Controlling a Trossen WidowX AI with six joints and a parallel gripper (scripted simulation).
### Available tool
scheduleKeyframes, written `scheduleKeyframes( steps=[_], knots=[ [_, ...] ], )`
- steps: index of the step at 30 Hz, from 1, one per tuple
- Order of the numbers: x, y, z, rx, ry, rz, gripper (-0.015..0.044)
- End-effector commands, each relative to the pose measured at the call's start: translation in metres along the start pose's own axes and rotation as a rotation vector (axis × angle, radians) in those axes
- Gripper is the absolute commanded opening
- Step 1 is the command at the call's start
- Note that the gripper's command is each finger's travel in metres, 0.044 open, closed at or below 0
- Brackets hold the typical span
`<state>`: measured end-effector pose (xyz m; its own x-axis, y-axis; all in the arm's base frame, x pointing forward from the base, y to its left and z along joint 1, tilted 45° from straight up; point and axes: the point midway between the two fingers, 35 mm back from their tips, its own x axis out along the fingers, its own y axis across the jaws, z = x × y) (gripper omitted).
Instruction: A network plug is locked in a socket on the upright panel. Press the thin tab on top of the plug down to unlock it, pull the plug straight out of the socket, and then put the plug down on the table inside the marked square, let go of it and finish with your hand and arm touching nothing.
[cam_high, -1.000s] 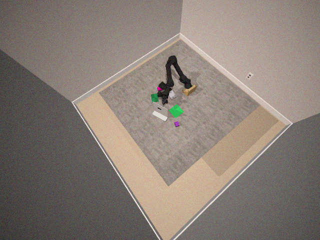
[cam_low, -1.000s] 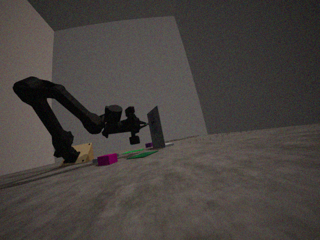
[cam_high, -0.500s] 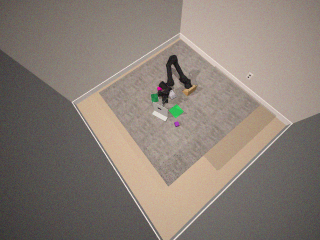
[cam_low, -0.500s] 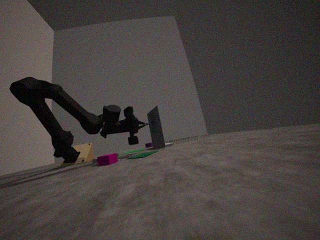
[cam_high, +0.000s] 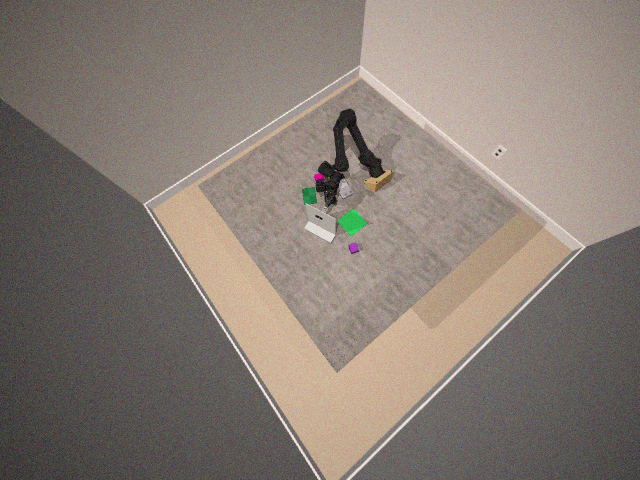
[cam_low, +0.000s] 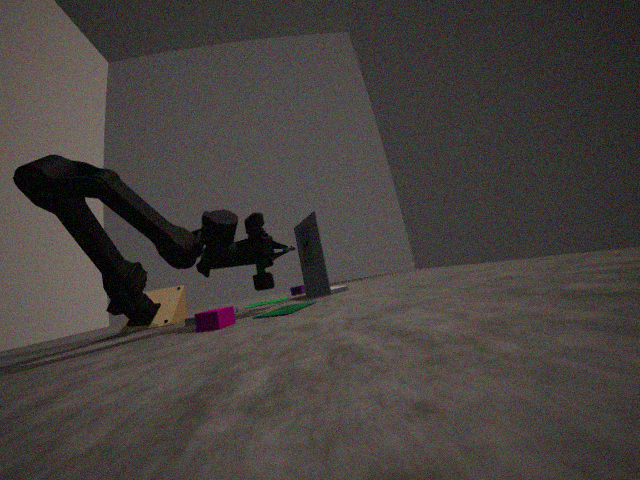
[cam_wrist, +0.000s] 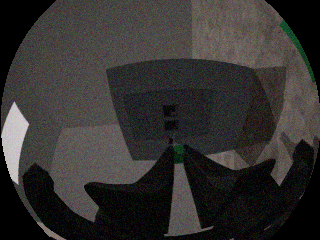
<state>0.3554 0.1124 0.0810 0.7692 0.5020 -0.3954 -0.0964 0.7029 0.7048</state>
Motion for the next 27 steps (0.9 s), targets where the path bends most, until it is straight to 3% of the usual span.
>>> scheduleKeyframes(
  steps=[1, 27],
  knots=[
    [-0.003, -0.001, -0.002, 0.0, 0.005, -0.002, 0.0],
    [-0.015, -0.001, -0.002, 0.0, 0.006, -0.003, 0.0]
  ],
)
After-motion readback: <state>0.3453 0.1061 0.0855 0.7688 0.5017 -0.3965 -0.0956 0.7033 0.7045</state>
